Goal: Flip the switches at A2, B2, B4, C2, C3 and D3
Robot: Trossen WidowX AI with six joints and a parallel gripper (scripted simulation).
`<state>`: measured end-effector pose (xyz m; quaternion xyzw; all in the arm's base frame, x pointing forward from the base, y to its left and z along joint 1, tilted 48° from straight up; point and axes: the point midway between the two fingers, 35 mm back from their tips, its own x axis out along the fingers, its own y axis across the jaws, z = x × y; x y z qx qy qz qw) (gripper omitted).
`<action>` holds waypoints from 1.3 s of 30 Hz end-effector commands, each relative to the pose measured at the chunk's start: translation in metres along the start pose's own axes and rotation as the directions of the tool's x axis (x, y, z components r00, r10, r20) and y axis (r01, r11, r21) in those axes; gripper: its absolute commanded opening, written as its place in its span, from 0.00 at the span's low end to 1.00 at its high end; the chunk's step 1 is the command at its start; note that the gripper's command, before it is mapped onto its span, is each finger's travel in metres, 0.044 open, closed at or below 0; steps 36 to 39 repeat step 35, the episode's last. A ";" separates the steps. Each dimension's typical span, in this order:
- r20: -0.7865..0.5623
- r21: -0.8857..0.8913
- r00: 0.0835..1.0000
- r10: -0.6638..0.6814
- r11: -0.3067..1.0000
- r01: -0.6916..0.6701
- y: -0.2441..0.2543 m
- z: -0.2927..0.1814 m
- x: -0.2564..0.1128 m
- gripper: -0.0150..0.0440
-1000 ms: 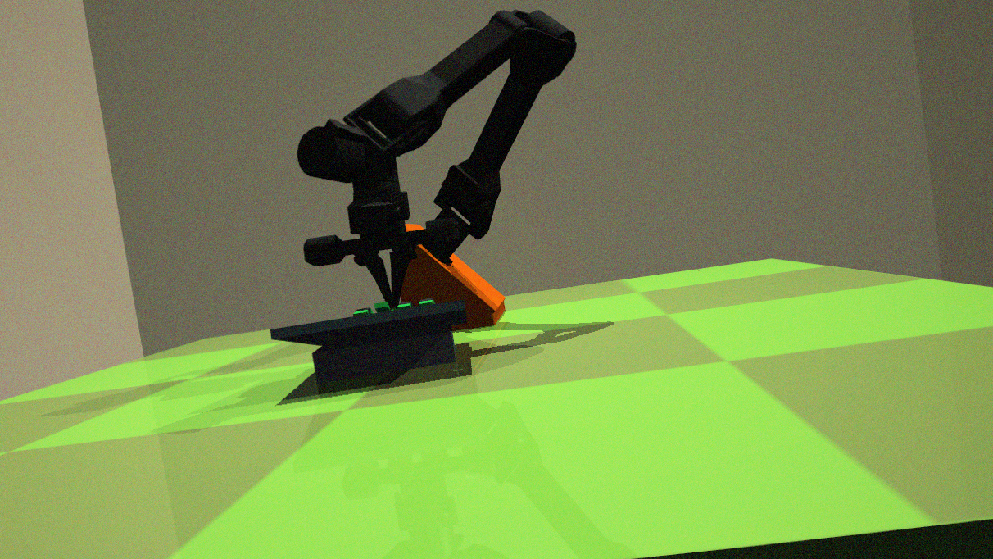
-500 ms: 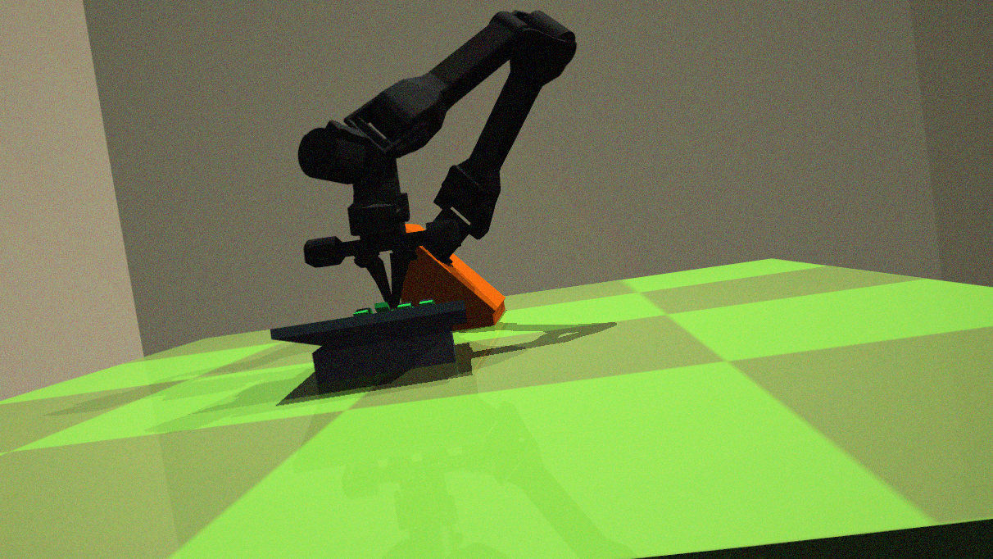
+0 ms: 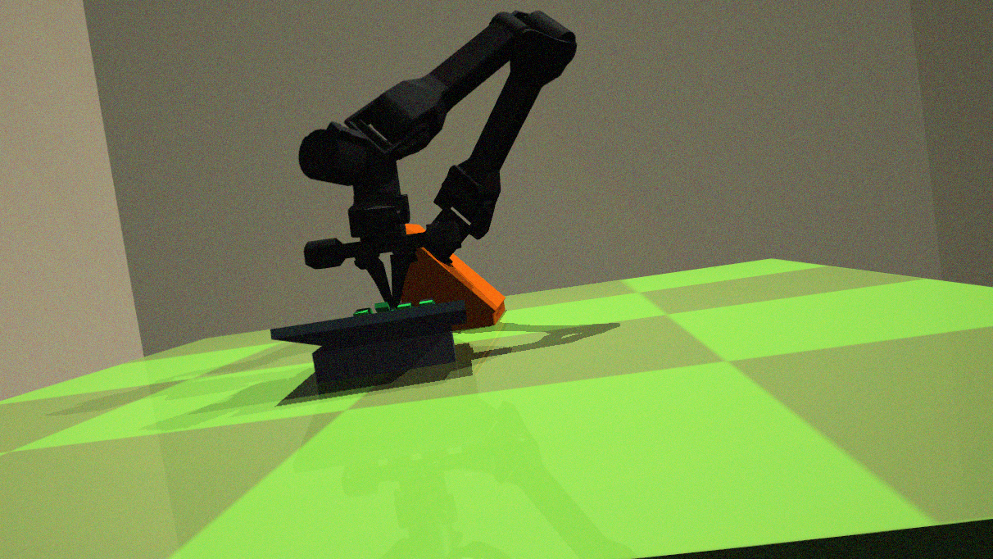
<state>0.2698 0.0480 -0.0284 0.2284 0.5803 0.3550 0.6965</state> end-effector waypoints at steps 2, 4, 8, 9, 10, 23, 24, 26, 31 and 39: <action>0.001 0.004 1.000 0.002 1.000 -0.002 0.000 0.000 0.001 0.25; 0.000 0.001 1.000 0.000 1.000 0.000 0.000 0.000 -0.002 0.25; 0.021 0.004 1.000 -0.002 1.000 0.002 -0.002 -0.002 -0.053 0.25; 0.024 0.004 1.000 -0.001 1.000 0.001 -0.001 -0.003 -0.061 0.25; 0.026 0.004 1.000 -0.001 1.000 0.001 -0.001 -0.003 -0.064 0.25; 0.027 0.003 1.000 0.000 1.000 0.000 0.011 0.048 -0.072 0.25; 0.027 0.003 1.000 0.000 1.000 0.000 0.011 0.048 -0.072 0.25; 0.027 0.003 1.000 0.000 1.000 0.000 0.011 0.048 -0.072 0.25; 0.027 0.003 1.000 0.000 1.000 0.000 0.011 0.048 -0.072 0.25; 0.027 0.003 1.000 0.000 1.000 0.000 0.011 0.048 -0.072 0.25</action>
